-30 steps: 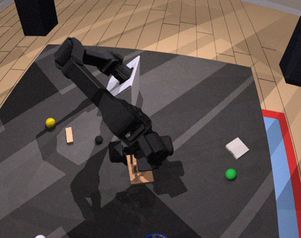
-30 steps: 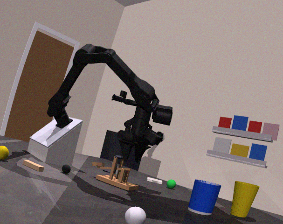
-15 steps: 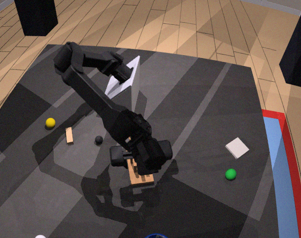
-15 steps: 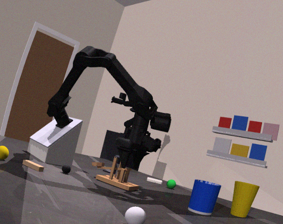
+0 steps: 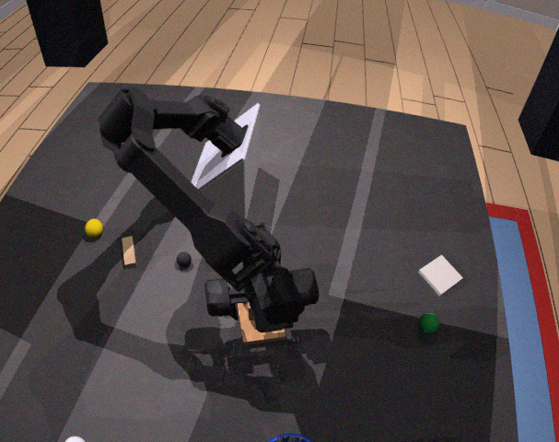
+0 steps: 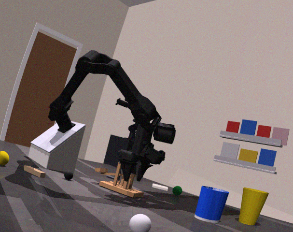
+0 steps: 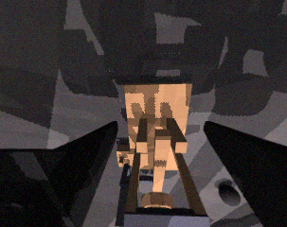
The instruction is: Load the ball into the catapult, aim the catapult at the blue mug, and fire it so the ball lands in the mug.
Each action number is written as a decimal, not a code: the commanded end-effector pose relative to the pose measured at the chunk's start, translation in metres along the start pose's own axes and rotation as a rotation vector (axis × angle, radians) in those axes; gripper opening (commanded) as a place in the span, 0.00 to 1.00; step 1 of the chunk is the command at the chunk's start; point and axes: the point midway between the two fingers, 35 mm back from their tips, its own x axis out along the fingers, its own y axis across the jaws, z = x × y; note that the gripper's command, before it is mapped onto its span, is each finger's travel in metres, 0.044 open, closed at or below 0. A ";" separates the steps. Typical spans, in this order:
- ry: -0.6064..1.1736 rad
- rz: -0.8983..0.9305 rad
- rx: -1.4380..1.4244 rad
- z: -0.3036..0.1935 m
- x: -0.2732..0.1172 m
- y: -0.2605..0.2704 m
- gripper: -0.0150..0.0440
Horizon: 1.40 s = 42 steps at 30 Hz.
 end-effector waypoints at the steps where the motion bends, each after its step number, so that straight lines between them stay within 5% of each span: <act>1: 0.012 -0.005 -0.011 -0.005 0.011 0.001 1.00; 13: 0.012 -0.006 -0.011 -0.006 0.019 0.000 1.00; 25: 0.006 -0.002 -0.002 -0.003 0.017 0.000 0.47; 30: 0.006 -0.002 -0.002 -0.003 0.017 0.000 0.41; 34: 0.006 0.001 -0.003 -0.001 -0.022 0.001 0.25; 42: 0.009 -0.002 -0.008 -0.003 -0.031 0.001 0.25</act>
